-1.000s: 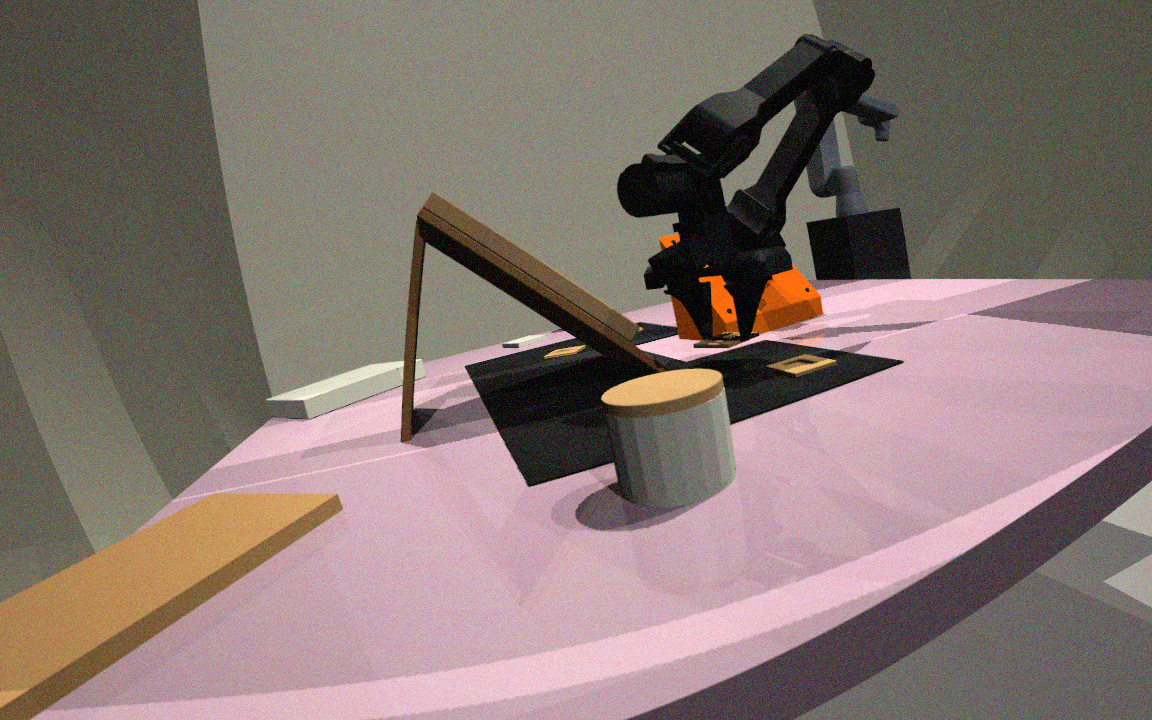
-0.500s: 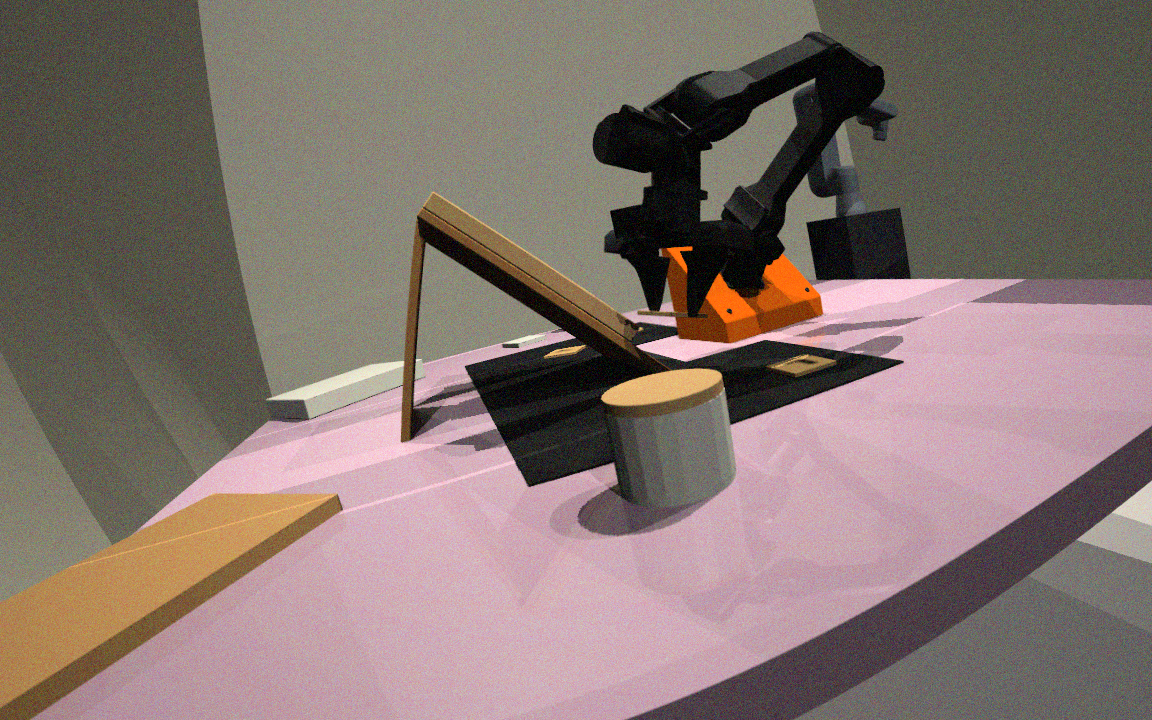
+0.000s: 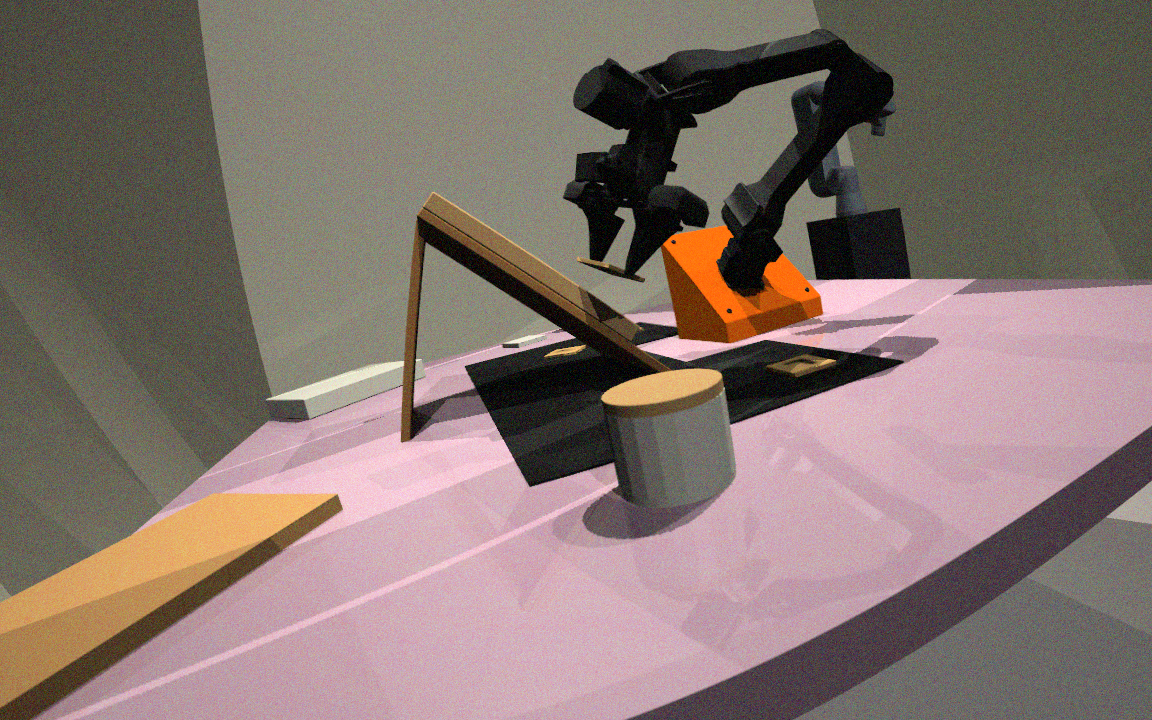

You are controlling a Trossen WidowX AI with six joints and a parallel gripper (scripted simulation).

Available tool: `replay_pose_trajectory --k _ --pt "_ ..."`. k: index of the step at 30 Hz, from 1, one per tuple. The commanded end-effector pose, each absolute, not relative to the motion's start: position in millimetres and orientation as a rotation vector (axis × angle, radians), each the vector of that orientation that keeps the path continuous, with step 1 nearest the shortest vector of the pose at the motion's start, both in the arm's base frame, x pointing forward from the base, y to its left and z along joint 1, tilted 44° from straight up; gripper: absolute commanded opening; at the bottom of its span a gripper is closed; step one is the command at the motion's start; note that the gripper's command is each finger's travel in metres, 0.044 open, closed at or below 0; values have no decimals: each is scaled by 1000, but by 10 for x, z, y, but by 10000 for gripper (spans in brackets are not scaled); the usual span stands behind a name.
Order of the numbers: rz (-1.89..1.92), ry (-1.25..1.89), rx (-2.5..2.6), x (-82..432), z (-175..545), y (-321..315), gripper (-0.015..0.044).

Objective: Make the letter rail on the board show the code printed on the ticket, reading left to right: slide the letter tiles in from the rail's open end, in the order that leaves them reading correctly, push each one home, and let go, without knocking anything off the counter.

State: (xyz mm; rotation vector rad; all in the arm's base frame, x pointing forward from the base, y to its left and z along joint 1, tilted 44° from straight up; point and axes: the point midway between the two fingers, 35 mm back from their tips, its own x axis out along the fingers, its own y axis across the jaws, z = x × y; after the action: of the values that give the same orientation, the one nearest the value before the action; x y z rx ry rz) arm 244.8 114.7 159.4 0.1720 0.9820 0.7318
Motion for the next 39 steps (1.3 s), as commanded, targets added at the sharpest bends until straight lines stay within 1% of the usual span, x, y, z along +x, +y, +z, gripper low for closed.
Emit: replay_pose_trajectory --k 1,7,16,39 --pt "691 960 155 2610 1591 998 0" --pt "641 937 149 2836 1570 766 0" --pt "450 1018 196 2962 1311 336 0" --pt "457 1033 351 3456 818 -407 0"
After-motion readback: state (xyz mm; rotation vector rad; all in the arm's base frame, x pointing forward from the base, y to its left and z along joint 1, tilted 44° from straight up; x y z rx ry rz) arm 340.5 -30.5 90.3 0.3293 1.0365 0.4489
